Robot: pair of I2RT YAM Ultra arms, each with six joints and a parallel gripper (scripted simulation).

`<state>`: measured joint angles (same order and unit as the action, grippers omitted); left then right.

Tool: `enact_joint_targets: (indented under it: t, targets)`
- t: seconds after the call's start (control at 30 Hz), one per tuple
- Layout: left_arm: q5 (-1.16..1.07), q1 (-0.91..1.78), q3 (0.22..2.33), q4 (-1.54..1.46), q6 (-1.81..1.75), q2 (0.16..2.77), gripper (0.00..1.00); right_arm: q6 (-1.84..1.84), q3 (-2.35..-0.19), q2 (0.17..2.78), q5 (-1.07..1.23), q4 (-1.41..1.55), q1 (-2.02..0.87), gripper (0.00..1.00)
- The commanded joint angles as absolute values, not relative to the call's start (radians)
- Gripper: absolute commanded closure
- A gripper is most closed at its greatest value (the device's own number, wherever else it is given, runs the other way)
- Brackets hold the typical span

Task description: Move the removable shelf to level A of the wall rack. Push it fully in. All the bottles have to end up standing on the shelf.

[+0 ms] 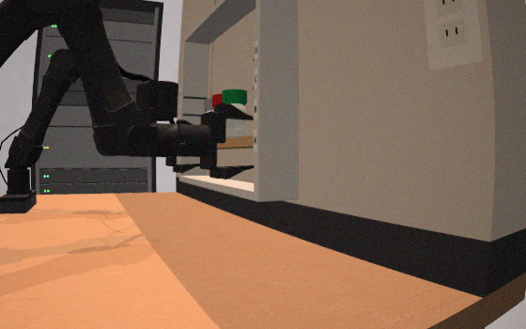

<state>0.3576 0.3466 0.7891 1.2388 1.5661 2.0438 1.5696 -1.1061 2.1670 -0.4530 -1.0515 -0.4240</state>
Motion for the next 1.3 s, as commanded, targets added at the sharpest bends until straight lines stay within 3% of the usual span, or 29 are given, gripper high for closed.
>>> enact_joint_targets:
  t: [0.0, 1.27]
  targets:
    - [0.345, 0.34, 0.795, 1.248, 1.571, 2.043, 0.02, 1.571, -1.11, 2.17, -0.445, -1.06, -0.417, 0.02]
    - [0.387, 0.383, 0.637, 1.322, 1.57, 1.96, 0.0, 1.57, -0.945, 2.082, -0.489, -1.136, -0.461, 0.0]
